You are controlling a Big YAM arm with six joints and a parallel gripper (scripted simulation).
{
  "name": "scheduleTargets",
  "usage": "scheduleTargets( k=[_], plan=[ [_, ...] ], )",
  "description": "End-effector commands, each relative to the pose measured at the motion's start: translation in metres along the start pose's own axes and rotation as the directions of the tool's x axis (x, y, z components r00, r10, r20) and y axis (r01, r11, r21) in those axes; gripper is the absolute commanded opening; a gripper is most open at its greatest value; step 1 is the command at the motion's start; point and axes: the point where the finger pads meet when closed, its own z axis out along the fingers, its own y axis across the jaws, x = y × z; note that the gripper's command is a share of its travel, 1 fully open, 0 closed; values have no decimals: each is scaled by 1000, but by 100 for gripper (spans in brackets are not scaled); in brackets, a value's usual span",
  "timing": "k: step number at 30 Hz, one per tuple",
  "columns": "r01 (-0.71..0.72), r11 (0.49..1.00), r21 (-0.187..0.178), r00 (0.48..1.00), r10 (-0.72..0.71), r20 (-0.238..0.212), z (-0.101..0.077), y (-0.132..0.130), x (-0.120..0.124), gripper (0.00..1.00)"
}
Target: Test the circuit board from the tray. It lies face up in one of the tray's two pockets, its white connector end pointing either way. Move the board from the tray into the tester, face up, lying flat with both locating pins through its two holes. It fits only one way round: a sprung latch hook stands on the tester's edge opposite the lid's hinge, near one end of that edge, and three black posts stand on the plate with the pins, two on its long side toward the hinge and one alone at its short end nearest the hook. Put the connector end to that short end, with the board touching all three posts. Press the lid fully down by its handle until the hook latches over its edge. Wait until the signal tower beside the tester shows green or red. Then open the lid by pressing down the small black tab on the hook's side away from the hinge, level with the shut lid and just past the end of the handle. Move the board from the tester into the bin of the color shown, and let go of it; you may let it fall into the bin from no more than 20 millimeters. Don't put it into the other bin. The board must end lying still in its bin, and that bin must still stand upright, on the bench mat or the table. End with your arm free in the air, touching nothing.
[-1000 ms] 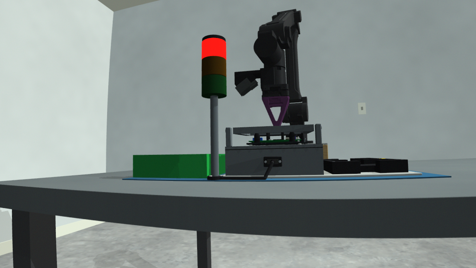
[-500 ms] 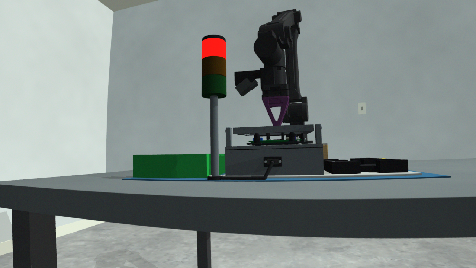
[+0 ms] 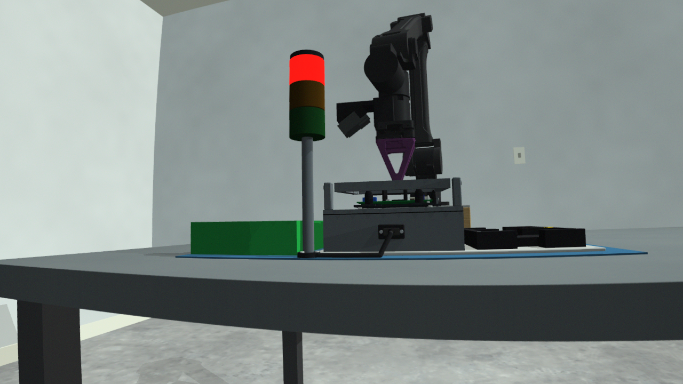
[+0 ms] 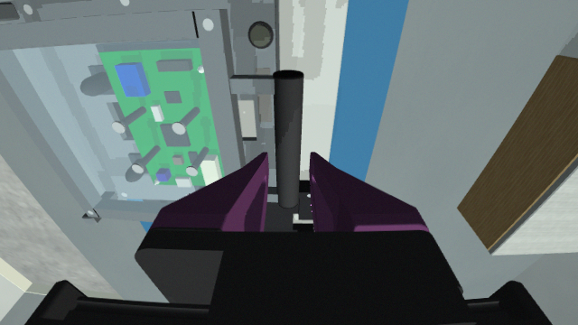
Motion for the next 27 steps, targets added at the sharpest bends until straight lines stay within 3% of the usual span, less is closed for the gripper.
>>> scheduleTargets(
  k=[1,27],
  plan=[
    [7,1000,-16,1000,-7,6,-1,12,-4,26],
    [7,1000,-25,1000,-6,7,-7,18,-6,26]
  ],
)
